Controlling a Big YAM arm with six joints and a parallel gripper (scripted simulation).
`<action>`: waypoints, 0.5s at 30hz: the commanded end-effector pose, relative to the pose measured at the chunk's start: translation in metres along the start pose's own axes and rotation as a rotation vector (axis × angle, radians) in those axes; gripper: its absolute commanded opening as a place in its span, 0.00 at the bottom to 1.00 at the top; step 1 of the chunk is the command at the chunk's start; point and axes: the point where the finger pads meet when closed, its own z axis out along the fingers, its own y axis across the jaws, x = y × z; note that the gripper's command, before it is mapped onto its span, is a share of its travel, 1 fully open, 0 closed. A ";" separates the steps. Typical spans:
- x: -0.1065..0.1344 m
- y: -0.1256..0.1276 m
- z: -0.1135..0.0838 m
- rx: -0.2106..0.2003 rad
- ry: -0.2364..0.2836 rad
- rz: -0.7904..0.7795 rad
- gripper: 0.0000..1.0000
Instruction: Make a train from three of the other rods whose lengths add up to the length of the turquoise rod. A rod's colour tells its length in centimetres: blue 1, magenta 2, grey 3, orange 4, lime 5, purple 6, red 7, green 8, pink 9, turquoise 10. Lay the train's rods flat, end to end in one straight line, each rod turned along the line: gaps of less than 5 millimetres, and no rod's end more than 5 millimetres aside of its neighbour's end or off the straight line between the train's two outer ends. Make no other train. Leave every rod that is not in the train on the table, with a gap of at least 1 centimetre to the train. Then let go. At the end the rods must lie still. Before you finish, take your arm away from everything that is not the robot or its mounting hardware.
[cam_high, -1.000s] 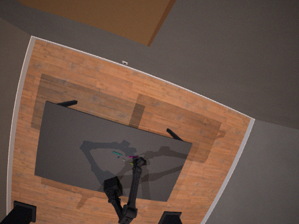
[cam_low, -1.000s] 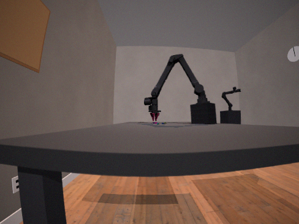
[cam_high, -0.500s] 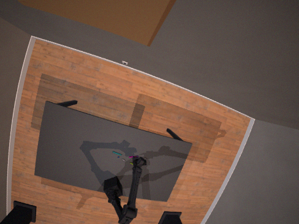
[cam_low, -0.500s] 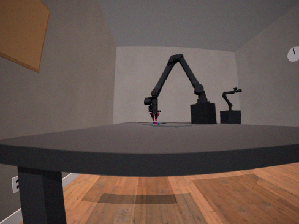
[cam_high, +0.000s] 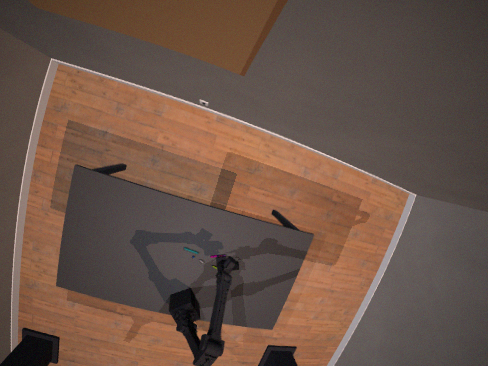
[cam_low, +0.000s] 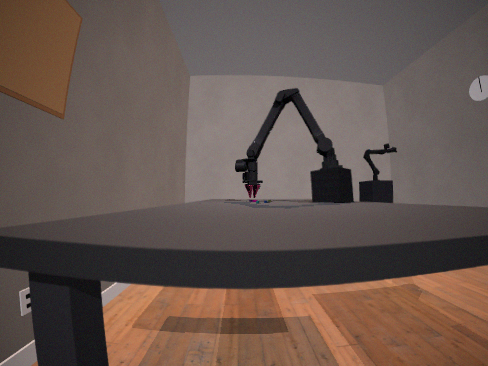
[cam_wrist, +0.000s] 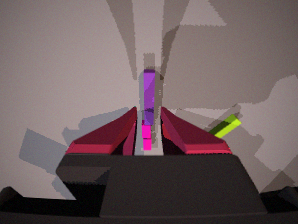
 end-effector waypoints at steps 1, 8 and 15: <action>-0.010 0.007 0.001 -0.007 -0.011 0.014 0.24; -0.011 0.008 0.001 -0.010 -0.013 0.014 0.24; -0.015 0.012 0.005 -0.022 -0.023 0.015 0.24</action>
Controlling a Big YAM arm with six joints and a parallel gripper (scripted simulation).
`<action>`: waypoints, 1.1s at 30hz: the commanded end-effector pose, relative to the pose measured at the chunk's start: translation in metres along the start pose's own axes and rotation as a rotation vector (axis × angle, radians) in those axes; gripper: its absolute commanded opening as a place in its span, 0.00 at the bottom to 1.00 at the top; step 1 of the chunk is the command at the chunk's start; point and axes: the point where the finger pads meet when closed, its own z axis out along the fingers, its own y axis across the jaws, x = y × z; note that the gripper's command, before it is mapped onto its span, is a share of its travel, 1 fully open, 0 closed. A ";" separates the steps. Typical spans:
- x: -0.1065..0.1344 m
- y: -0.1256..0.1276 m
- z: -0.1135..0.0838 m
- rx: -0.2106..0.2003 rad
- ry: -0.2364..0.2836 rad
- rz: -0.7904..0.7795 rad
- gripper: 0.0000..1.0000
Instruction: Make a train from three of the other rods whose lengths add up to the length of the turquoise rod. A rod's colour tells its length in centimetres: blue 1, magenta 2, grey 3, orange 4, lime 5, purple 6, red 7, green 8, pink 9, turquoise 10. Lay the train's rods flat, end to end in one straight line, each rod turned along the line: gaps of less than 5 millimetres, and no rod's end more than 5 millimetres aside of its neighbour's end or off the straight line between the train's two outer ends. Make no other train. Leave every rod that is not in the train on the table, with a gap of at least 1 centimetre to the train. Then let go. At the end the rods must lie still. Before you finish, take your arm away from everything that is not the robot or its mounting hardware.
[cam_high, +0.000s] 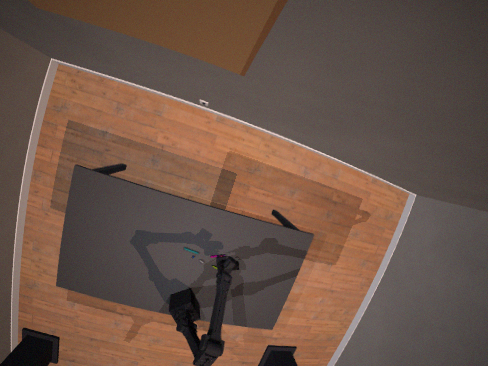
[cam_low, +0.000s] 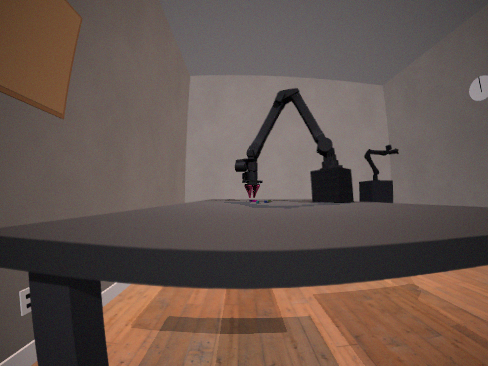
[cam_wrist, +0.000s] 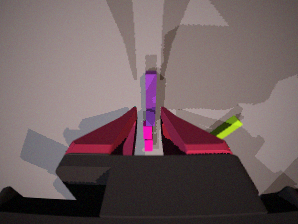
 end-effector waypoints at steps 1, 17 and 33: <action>-0.014 0.011 0.005 -0.017 -0.019 0.015 0.24; -0.015 0.010 0.017 -0.015 -0.018 0.014 0.24; -0.013 0.007 0.018 -0.010 -0.014 0.013 0.24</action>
